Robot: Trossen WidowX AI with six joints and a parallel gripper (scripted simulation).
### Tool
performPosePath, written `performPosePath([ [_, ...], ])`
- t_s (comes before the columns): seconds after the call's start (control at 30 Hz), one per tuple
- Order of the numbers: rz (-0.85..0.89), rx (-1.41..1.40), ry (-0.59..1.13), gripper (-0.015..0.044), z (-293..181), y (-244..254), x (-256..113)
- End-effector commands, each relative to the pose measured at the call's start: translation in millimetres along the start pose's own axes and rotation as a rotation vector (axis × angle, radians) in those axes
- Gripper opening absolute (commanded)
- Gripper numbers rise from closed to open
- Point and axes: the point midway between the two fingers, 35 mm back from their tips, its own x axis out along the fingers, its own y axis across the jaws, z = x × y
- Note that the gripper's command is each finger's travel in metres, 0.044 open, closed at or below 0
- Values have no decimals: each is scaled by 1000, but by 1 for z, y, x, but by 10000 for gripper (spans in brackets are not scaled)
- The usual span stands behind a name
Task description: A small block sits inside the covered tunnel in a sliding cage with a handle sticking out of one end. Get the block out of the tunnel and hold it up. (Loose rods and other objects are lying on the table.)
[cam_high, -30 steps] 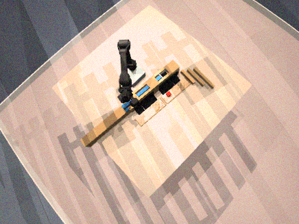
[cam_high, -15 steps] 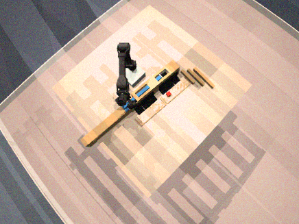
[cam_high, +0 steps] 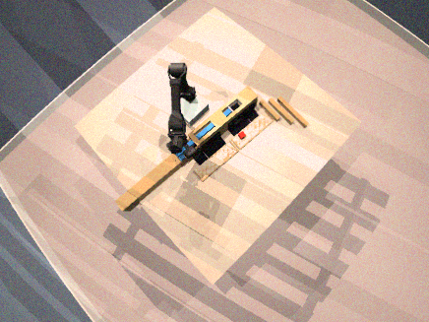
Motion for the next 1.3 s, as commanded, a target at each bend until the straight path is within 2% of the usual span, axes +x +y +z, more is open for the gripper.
performPosePath([
  [0.0,1,-4,7,440,-3,-2,7],
  [0.43,0,0,0,99,0,0,2],
  [0.6,0,0,0,65,0,0,2],
  [0.7,0,0,1,0,-4,0,1],
  [1.27,1,-3,11,0,-57,0,-3],
])
